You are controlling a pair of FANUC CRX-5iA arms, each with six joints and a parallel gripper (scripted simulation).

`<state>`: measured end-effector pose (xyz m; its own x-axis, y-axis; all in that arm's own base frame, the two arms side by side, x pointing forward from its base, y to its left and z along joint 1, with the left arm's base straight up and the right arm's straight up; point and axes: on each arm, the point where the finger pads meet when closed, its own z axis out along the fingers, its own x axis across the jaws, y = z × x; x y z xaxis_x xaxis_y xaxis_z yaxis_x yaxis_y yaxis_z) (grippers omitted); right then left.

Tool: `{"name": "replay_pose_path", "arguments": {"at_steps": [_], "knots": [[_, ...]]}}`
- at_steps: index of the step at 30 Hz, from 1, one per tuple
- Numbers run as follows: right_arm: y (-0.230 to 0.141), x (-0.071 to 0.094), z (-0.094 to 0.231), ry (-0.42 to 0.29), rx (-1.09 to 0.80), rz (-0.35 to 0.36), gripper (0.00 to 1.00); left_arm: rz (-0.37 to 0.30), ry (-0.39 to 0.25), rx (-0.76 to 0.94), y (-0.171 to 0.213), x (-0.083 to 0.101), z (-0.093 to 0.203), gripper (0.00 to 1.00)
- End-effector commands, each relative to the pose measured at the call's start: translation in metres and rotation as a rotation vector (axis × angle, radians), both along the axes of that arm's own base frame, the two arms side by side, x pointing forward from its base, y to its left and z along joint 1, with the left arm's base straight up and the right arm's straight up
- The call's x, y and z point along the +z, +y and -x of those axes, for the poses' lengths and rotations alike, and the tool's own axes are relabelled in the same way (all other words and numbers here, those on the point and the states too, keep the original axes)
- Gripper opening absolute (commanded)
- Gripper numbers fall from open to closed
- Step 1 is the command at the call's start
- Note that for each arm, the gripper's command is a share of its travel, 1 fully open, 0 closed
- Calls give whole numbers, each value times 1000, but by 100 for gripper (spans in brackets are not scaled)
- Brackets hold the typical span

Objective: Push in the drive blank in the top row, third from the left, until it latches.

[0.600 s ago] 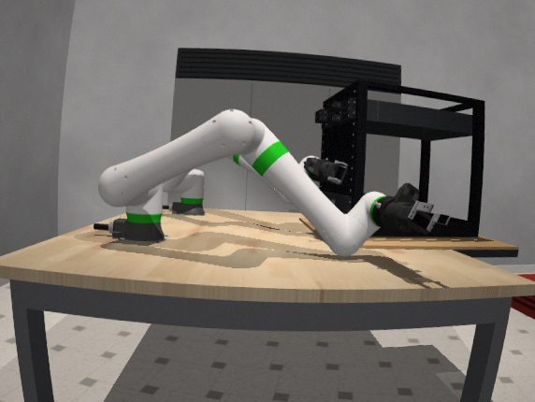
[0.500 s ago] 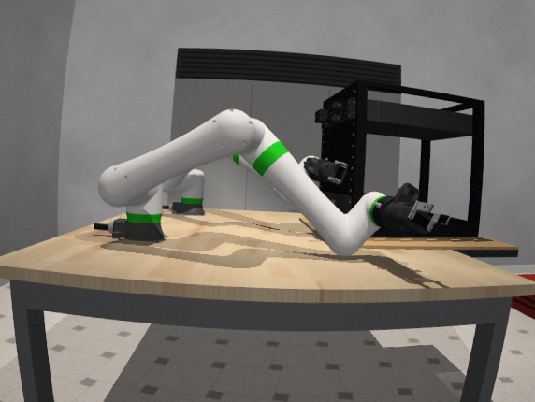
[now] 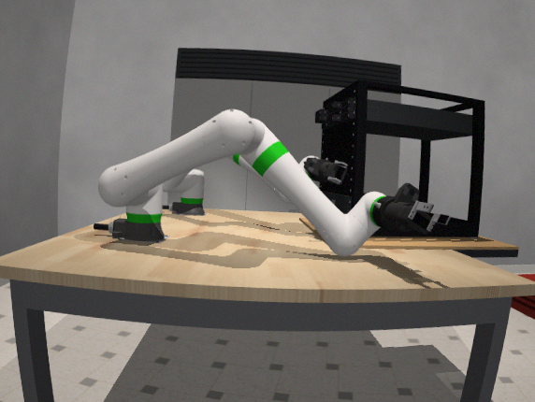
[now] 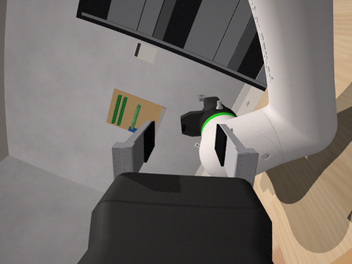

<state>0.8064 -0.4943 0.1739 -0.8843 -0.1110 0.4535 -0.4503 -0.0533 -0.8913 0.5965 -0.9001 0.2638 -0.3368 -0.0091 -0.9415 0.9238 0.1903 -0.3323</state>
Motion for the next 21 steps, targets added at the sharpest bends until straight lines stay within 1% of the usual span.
{"name": "replay_pose_path", "arguments": {"at_steps": [1,4,7,11,14,16,18,21], "knots": [[0,2,0,-3,-1,1,100,2,-2,0,0,2,0,100],[-4,4,3,-11,-8,-2,100,2,-2,0,0,2,0,100],[-14,9,13,-36,-32,-12,100,2,-2,0,0,2,0,100],[-42,22,43,-105,-97,-36,100,2,-2,0,0,2,0,100],[-73,37,79,-190,-176,-62,100,2,-2,0,0,2,0,100],[-73,37,79,-190,-176,-62,100,2,-2,0,0,2,0,100],[-97,48,112,-263,-244,-81,100,2,-2,0,0,2,0,100],[-127,62,160,-397,-367,-110,100,2,-2,0,0,2,0,100]]}}
